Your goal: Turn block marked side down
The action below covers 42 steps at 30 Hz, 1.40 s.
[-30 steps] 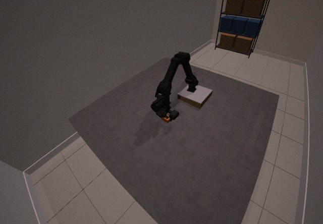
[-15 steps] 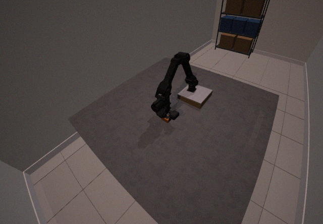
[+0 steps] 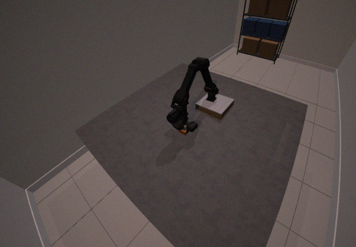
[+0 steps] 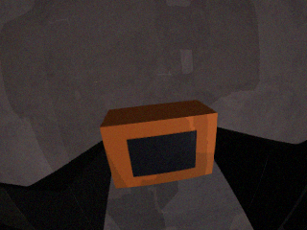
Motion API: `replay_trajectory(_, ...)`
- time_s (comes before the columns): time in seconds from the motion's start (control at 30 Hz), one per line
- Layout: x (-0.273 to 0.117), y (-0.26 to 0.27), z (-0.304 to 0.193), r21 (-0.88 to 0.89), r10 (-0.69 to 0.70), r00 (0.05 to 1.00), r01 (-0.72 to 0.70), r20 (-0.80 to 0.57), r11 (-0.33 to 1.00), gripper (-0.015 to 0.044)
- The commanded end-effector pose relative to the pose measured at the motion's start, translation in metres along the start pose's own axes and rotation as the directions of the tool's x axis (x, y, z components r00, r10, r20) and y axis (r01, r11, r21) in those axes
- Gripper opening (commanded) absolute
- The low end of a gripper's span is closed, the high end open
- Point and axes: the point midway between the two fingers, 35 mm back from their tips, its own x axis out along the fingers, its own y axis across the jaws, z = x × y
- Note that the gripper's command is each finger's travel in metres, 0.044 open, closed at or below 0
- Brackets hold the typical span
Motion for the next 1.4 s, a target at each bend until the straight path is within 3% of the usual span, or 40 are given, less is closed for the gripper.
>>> replay_trajectory(0.0,-0.022,0.001,0.001,-0.001,0.004,1.000,-0.004,0.006,1.000,0.0011)
replay_trajectory(0.43,-0.026,0.001,0.001,-0.001,0.004,1.000,-0.004,0.017,1.000,0.0000)
replay_trajectory(1.37,-0.017,0.001,0.000,-0.002,0.005,0.903,-0.005,0.430,1.000,0.0000)
